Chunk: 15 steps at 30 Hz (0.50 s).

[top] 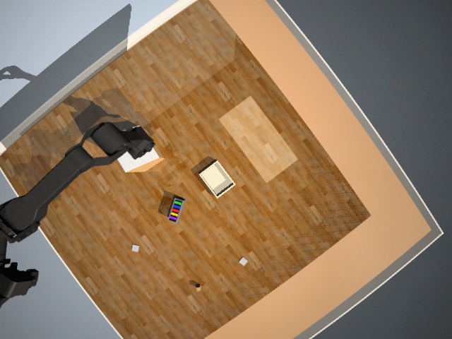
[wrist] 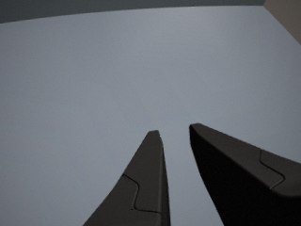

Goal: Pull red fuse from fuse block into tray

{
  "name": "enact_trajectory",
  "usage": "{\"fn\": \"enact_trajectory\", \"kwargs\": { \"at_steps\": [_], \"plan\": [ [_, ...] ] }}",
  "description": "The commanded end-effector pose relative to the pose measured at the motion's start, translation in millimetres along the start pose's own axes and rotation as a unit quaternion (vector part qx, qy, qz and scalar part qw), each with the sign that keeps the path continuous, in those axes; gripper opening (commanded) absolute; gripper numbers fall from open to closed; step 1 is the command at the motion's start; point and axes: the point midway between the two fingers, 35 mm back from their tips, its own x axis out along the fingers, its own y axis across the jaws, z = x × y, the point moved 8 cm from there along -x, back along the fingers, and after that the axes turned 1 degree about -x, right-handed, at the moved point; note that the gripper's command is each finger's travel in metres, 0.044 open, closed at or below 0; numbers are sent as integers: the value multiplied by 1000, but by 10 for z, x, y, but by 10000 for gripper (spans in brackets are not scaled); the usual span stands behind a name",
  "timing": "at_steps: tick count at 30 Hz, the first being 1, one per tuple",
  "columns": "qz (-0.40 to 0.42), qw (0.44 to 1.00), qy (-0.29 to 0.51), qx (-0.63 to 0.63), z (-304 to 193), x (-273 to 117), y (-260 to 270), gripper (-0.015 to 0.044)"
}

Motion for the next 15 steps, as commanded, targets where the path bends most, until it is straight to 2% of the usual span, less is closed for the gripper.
{"fn": "enact_trajectory", "kwargs": {
  "at_steps": [1, 8, 15],
  "plan": [
    [64, 997, -8, 39, 267, 204, 355, 62],
    [214, 971, -24, 106, 889, 468, 1199, 62],
    [368, 917, -24, 152, 1527, 434, 2037, 62]
  ]
}}
